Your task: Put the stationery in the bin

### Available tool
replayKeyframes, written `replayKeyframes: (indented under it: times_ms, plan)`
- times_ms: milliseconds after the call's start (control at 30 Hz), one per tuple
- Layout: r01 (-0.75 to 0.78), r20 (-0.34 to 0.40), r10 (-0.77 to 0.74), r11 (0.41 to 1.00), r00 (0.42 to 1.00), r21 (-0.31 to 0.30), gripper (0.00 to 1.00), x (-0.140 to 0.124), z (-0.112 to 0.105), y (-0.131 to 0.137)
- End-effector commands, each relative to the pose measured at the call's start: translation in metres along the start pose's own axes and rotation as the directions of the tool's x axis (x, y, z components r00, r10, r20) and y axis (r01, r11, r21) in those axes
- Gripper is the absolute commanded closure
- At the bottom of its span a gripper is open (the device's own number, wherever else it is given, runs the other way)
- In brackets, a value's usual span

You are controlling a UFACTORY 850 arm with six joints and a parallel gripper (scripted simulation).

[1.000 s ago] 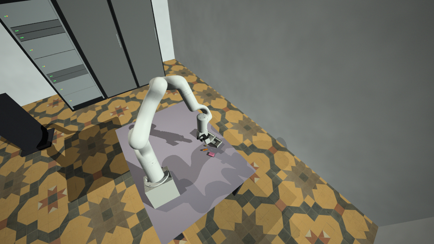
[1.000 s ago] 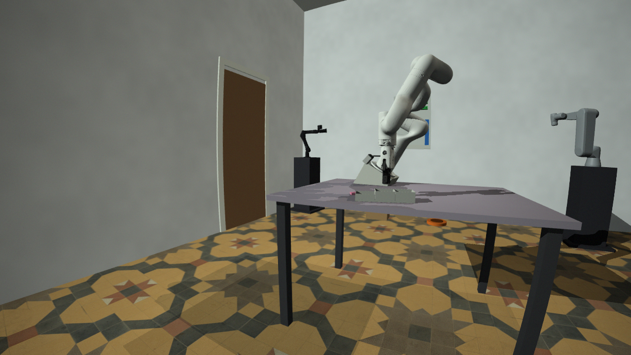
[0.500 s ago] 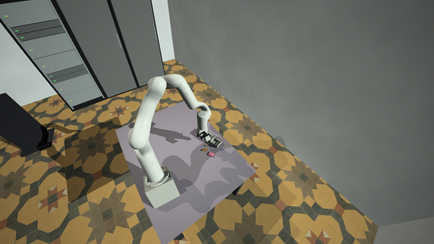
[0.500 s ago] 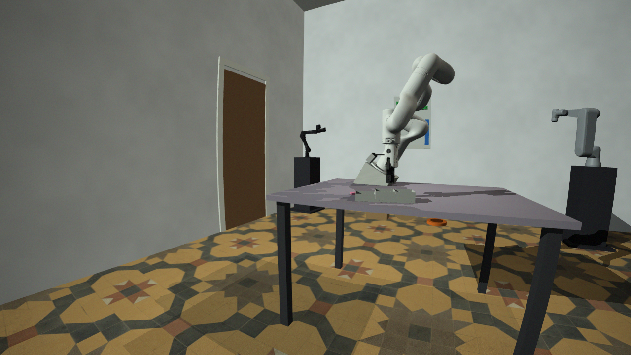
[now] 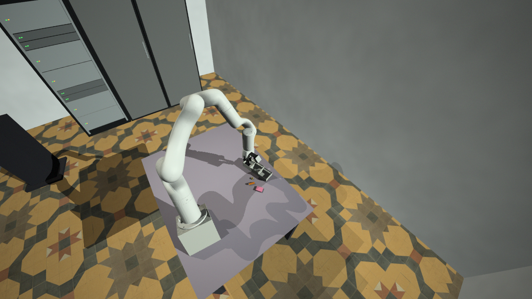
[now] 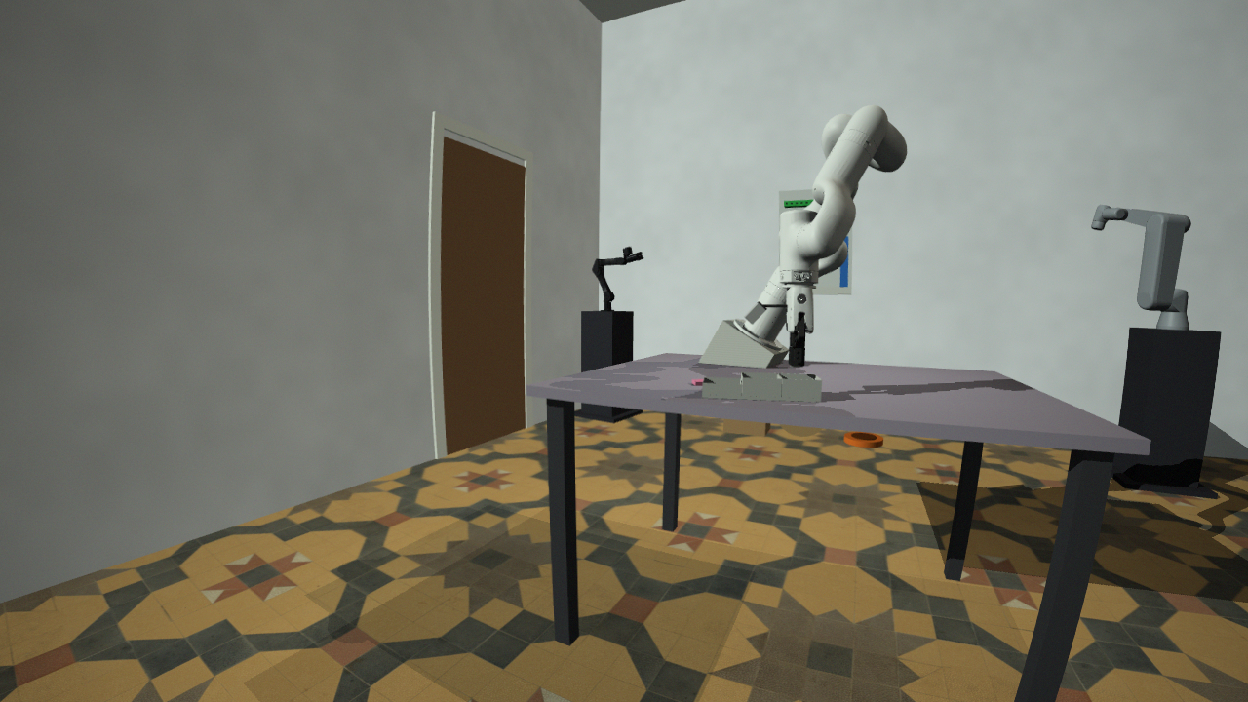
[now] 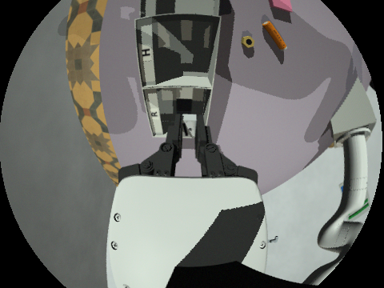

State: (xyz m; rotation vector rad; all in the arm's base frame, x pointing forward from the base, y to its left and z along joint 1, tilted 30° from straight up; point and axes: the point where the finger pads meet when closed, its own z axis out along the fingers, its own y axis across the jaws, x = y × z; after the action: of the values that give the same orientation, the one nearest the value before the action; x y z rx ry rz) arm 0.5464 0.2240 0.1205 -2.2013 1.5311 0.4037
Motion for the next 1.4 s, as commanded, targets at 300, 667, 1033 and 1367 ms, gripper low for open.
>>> replayKeyframes:
  times_ms: [300, 667, 1033, 1367]
  plan:
    - [0.005, 0.000, -0.005, 1.000, 1.000, -0.001, 1.00, -0.007, 0.000, -0.011]
    - [0.005, 0.000, -0.005, 1.000, 1.000, -0.001, 1.00, -0.006, 0.008, -0.010]
    - [0.005, 0.000, -0.005, 1.000, 1.000, -0.001, 1.00, -0.006, 0.026, -0.010]
    - [0.005, 0.000, -0.005, 1.000, 1.000, -0.001, 1.00, -0.006, 0.038, -0.010]
